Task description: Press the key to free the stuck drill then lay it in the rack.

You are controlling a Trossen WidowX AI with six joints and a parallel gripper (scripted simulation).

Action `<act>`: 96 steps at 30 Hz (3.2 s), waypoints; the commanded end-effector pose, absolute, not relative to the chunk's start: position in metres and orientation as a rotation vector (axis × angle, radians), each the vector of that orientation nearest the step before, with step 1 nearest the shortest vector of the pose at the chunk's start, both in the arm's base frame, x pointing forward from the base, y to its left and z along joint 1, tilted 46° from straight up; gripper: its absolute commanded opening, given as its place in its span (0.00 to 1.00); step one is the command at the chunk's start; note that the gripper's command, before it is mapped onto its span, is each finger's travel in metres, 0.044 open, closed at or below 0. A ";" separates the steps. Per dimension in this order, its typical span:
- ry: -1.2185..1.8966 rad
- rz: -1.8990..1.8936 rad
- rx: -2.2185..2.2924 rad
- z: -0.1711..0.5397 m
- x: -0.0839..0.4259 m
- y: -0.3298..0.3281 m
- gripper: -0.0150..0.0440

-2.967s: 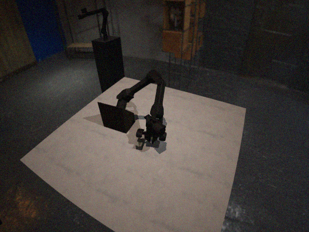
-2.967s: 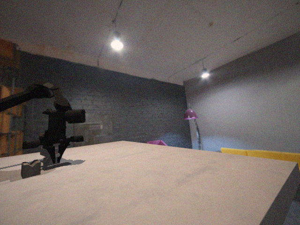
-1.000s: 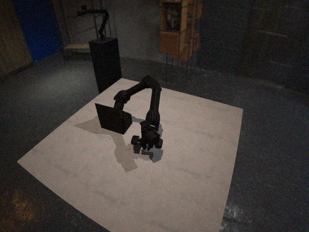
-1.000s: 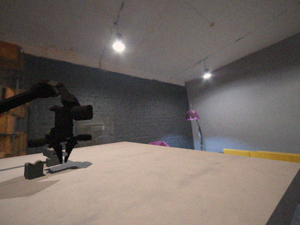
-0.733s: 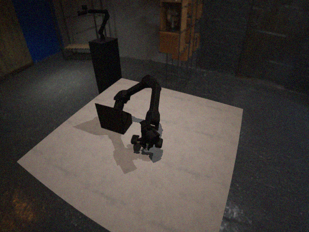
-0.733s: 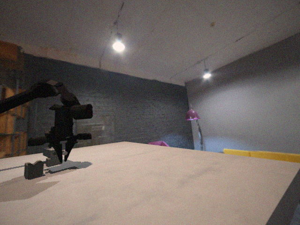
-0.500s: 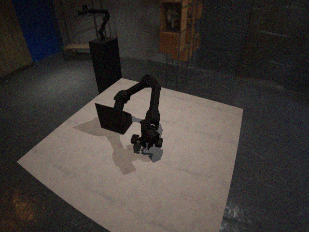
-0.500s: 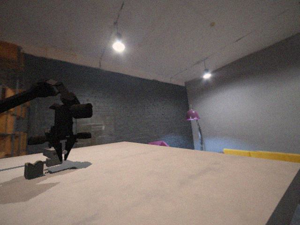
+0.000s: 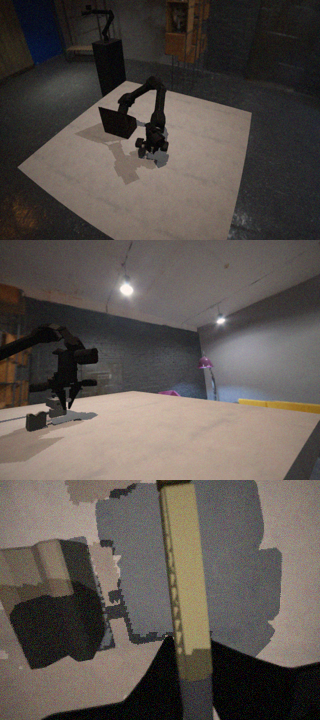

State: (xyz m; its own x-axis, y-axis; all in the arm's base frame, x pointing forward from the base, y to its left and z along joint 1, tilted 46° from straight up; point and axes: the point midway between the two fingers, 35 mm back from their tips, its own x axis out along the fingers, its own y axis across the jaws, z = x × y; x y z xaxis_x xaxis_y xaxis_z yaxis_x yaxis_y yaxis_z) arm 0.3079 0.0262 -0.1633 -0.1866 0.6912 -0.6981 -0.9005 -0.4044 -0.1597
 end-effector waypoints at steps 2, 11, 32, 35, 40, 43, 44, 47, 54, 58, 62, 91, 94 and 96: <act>0.344 1.811 -0.870 -0.161 0.309 0.024 0.25; 0.344 1.811 -0.871 -0.157 0.309 0.021 0.25; 0.344 1.811 -0.871 -0.150 0.311 0.014 0.25; 0.344 1.811 -0.871 -0.149 0.311 0.013 0.25; 0.345 1.811 -0.871 -0.148 0.311 0.012 0.25; 0.345 1.811 -0.871 -0.150 0.308 0.011 0.25; 0.345 1.811 -0.871 -0.151 0.305 0.010 0.25; 0.345 1.811 -0.871 -0.152 0.302 0.007 0.25; 0.346 1.811 -0.871 -0.155 0.295 0.000 0.25; 0.346 1.811 -0.872 -0.157 0.291 -0.004 0.25; 0.347 1.811 -0.872 -0.159 0.287 -0.007 0.25; 0.349 1.812 -0.872 -0.171 0.256 -0.027 0.25; 0.350 1.812 -0.872 -0.172 0.252 -0.028 0.25; 0.350 1.812 -0.872 -0.173 0.249 -0.028 0.25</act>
State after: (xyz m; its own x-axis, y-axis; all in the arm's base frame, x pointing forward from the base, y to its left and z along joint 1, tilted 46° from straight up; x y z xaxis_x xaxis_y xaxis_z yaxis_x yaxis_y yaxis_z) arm 0.2567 -0.0278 -0.1712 -0.1823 0.6853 -0.7051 -0.8995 -0.4059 -0.1620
